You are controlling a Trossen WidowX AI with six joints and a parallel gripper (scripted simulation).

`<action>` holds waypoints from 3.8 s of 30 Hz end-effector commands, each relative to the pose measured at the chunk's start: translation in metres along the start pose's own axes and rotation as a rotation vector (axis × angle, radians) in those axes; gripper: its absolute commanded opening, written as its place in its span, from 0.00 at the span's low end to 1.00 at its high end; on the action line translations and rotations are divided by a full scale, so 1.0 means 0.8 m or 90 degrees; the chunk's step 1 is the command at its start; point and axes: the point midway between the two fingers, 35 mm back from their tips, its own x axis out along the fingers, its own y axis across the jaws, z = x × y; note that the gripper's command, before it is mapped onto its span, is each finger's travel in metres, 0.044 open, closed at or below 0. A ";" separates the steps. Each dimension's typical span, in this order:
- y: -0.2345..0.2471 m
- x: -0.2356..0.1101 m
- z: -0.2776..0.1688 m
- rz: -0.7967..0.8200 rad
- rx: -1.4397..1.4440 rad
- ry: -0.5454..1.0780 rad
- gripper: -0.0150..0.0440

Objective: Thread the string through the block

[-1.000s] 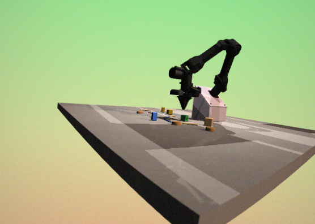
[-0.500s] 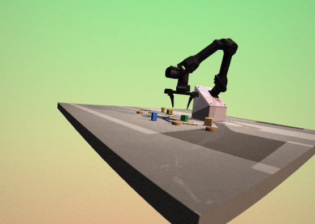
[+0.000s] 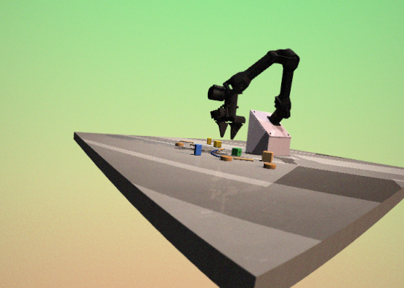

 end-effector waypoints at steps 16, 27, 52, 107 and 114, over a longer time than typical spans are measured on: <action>-0.076 0.003 -0.003 -0.014 1.234 0.001 1.00; -0.092 0.003 -0.005 -0.015 1.565 0.000 1.00; -0.092 0.003 -0.005 -0.015 1.565 0.000 0.56; -0.092 0.077 -0.007 -0.015 1.562 0.000 0.42; -0.092 0.077 -0.007 -0.015 1.562 0.000 0.25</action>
